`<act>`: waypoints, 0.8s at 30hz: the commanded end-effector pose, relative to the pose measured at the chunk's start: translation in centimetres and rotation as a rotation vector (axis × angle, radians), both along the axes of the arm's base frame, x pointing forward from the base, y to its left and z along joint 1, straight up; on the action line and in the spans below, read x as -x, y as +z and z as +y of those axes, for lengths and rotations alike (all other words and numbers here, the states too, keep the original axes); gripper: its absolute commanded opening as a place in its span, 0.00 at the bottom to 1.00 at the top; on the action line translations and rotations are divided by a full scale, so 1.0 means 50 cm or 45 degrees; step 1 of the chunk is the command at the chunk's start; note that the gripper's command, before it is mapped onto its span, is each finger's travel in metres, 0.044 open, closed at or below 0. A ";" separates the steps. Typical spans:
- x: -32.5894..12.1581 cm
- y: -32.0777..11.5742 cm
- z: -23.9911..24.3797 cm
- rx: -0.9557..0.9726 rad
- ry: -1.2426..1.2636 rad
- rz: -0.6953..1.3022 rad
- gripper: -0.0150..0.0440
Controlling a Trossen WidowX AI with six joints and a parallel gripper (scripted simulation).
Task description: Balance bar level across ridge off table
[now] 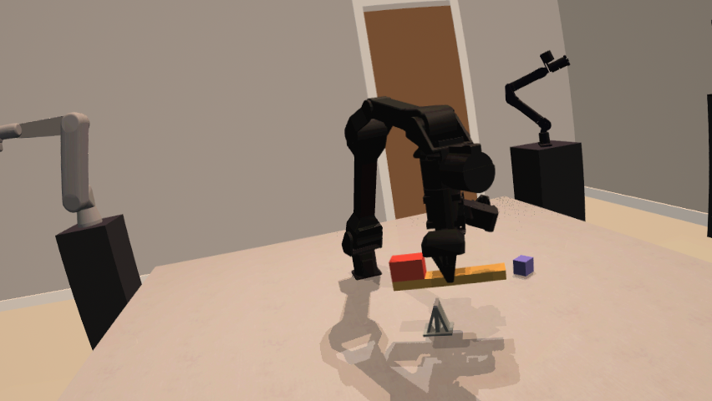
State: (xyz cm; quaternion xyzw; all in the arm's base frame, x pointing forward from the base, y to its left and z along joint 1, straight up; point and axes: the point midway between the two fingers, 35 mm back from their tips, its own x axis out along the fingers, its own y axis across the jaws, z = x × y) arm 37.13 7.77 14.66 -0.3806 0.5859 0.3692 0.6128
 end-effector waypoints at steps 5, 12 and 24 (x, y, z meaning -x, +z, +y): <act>0.000 -0.026 0.000 -0.002 -0.008 0.004 0.25; 0.000 -0.050 -0.002 -0.002 -0.009 0.005 0.25; 0.000 -0.056 -0.002 -0.002 -0.009 0.005 0.25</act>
